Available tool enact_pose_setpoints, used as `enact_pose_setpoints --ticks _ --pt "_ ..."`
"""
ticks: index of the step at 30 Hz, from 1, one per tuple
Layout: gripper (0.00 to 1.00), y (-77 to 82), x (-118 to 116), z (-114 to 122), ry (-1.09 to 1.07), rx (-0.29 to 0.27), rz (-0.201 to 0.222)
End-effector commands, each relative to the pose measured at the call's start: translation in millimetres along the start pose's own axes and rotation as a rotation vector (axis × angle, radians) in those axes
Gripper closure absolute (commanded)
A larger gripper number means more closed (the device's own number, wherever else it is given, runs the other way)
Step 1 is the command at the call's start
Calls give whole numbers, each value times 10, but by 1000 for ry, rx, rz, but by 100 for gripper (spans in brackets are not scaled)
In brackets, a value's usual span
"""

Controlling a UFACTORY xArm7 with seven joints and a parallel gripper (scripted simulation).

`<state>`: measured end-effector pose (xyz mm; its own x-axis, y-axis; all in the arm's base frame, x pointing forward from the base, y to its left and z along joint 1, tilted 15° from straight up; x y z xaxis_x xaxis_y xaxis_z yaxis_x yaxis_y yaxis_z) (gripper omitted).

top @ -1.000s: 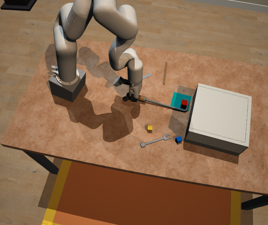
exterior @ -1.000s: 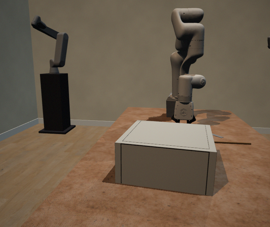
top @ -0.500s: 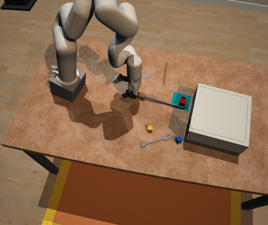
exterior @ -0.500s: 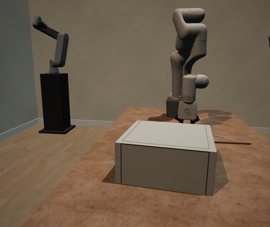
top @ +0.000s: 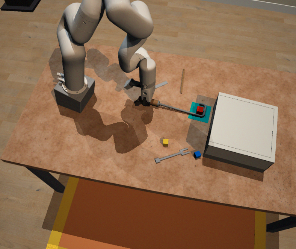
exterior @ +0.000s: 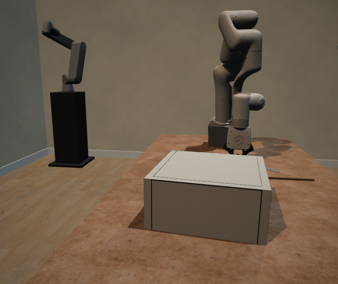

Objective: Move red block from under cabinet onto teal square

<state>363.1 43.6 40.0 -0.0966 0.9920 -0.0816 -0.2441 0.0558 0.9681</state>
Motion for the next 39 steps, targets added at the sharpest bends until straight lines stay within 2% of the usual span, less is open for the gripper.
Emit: enact_pose_setpoints --ticks 1,27,34,39 --pt "100 6 24 4 0 -2 0" --pt "100 6 19 6 0 -2 0" --pt "100 6 -124 59 2 -2 0" --pt "100 6 -131 62 2 -2 0"
Point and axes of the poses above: the point where the finger pads meet when closed, its own y axis back along the fingers, its own x axis across the jaws, z = x × y, the point moved 7 cm from there along y, back along the fingers, and after that the axes turned 13 degrees about y, right-handed, at the moved point
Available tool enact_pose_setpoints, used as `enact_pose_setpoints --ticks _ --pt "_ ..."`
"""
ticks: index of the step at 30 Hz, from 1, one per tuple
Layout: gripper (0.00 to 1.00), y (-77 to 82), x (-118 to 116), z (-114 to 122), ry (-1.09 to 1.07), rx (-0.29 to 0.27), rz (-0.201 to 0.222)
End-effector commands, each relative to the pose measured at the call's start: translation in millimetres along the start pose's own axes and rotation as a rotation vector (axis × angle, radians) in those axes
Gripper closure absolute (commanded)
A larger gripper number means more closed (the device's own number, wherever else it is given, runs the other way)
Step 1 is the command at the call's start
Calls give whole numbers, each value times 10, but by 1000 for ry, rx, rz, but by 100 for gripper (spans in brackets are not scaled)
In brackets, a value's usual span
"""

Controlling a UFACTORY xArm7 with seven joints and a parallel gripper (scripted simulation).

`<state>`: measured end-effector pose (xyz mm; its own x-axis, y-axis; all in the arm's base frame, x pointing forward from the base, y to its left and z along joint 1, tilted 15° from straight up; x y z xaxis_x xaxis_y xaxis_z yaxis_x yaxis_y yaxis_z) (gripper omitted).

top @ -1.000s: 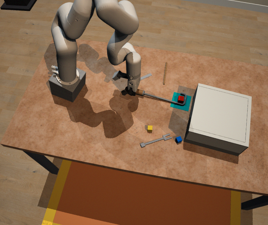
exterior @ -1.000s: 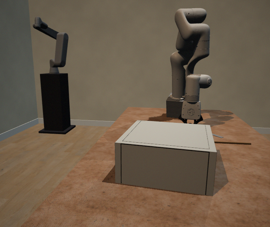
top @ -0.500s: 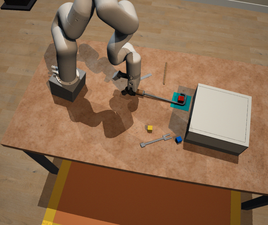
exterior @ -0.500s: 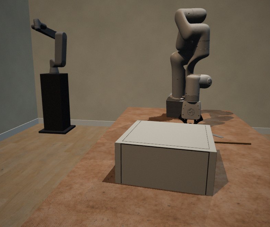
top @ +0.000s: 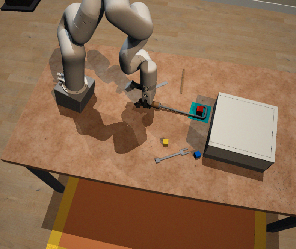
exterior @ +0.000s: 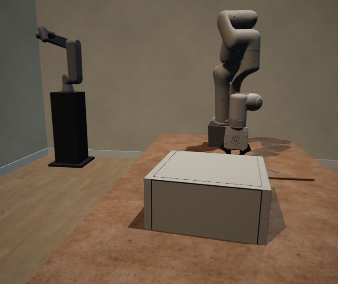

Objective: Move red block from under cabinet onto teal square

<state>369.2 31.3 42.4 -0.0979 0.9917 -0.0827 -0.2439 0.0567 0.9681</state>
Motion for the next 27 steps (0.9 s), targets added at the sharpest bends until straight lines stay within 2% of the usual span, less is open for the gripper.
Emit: enact_pose_setpoints --ticks 1,15,16,27 --pt "100 4 -1 11 1 -2 1" --pt "100 4 -1 11 1 -2 1" --pt "42 4 -1 11 1 -2 1" --pt "42 4 -1 11 1 -2 1"
Point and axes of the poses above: the point where the finger pads meet when closed, its own y axis back along the fingers, its own x axis across the jaws, z = x × y, the point moved 7 cm from there along y, back along the fingers, and after that the axes turned 13 degrees about y, right-handed, at the moved point
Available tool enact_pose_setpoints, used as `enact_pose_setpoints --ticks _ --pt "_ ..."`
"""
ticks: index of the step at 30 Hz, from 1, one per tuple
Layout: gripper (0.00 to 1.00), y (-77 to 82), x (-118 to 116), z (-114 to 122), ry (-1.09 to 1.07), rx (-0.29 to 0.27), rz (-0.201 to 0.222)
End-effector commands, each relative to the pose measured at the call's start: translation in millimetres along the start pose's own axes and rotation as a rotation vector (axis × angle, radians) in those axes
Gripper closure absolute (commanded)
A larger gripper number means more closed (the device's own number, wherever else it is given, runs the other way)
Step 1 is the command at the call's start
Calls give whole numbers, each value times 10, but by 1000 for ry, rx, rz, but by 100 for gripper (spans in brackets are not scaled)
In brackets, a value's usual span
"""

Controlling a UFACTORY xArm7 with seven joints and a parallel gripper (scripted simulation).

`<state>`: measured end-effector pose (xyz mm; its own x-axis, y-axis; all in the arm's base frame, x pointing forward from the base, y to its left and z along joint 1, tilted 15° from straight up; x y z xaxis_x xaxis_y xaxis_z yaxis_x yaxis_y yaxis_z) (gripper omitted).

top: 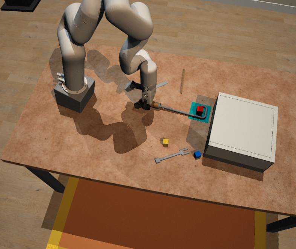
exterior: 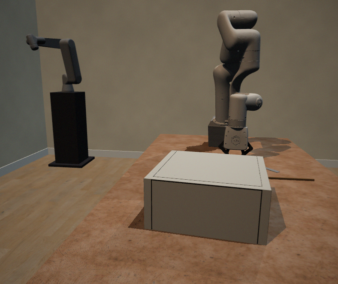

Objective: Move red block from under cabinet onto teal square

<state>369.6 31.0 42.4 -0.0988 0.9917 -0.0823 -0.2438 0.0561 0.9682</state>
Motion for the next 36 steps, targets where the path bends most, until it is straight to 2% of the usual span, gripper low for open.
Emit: enact_pose_setpoints --ticks 1,36 --pt "42 5 2 8 0 -2 0" --pt "42 39 1 8 0 -2 0"
Point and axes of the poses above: the point where the finger pads meet when closed, its own y axis back along the fingers, its own x axis across the jaws, z = x × y, the point moved 7 cm from there along y, back along the fingers, and after that the axes turned 13 degrees about y, right-handed, at the moved point
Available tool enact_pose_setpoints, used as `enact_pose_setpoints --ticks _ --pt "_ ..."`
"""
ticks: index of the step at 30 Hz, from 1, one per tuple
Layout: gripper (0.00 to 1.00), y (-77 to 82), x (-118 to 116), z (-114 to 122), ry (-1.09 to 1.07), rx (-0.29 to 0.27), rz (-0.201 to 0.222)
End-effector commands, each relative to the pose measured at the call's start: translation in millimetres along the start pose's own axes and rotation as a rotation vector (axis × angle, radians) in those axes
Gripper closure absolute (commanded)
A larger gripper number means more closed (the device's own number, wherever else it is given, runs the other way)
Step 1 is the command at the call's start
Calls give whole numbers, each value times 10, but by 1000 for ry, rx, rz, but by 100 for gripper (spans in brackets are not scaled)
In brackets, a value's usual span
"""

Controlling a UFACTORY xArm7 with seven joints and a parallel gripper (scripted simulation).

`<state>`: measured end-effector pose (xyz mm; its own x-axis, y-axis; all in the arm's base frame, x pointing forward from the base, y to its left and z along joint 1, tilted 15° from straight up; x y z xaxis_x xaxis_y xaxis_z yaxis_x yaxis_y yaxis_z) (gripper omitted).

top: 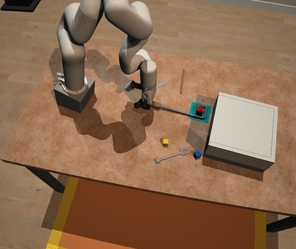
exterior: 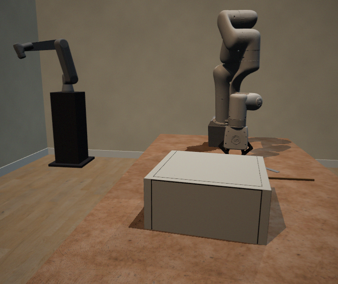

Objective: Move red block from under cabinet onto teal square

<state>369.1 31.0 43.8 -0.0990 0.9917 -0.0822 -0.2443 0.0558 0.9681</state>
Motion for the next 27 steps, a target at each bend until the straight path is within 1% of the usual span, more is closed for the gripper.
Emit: enact_pose_setpoints --ticks 1,8,10,25,27 --pt "42 33 2 9 0 -2 0" --pt "42 121 2 10 0 -2 0" --pt "42 121 2 10 0 -2 0" --pt "42 412 2 9 0 -2 0" --pt "42 412 2 9 0 -2 0"
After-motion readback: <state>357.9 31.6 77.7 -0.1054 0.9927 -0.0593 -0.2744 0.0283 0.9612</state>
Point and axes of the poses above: the point where the finger pads meet when closed, its own y axis back along the fingers, its own x axis across the jaws, z = x × y, the point moved 7 cm from there along y, back along the fingers, and after that the axes turned 13 degrees about y, right-handed, at the moved point
